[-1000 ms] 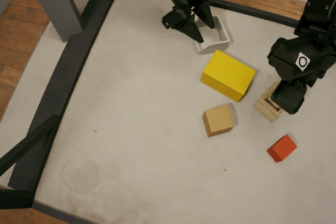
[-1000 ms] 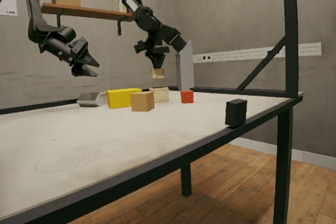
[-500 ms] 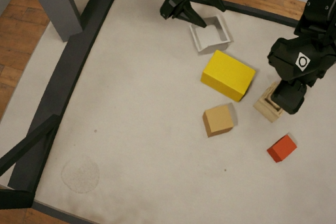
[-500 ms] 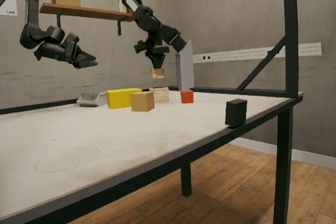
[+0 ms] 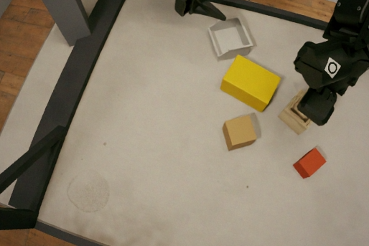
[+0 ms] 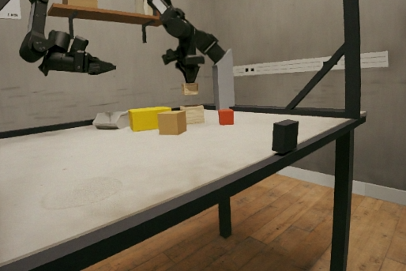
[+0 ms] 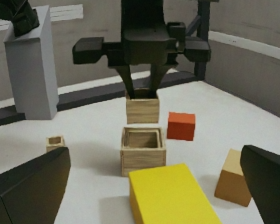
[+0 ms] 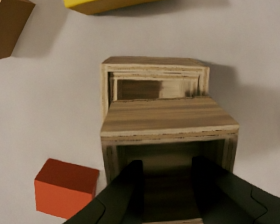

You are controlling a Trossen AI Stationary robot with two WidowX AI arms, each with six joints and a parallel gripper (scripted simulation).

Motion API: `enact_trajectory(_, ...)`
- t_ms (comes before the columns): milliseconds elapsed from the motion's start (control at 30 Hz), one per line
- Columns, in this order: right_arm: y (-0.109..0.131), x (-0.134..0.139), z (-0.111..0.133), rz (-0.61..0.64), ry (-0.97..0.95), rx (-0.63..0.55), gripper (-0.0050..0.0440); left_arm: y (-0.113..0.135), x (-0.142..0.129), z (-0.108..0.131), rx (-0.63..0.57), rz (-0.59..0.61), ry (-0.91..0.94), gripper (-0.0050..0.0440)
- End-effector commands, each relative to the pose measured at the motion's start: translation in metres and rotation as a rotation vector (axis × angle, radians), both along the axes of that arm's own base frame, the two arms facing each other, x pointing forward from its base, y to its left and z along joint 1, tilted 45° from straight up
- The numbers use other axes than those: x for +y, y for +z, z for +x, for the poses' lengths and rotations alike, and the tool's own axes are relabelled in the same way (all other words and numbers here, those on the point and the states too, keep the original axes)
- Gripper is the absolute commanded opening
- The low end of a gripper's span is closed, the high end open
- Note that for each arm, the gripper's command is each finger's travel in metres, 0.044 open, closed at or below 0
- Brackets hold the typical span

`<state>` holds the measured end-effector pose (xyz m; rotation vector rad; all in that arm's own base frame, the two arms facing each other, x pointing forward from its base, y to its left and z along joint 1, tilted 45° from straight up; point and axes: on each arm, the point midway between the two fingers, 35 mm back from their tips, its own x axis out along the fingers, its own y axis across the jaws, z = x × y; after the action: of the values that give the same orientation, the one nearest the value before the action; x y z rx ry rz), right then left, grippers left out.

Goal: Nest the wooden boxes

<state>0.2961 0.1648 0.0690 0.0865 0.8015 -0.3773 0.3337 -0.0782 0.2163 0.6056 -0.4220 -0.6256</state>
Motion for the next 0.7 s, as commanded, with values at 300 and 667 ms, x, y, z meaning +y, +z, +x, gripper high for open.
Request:
enact_trajectory(300, 0.0063, 0.0078, 0.0024, -0.083, 0.125, 0.031, 0.0187, 0.0005, 0.001, -0.0004, -0.007, 0.002, 0.0, 0.04)
enact_trajectory(667, 0.005, 0.0064, 0.0013, -0.287, 0.348, 0.125, 0.0187, 0.0005, 0.001, -0.0004, -0.007, 0.002, 0.0, 0.04)
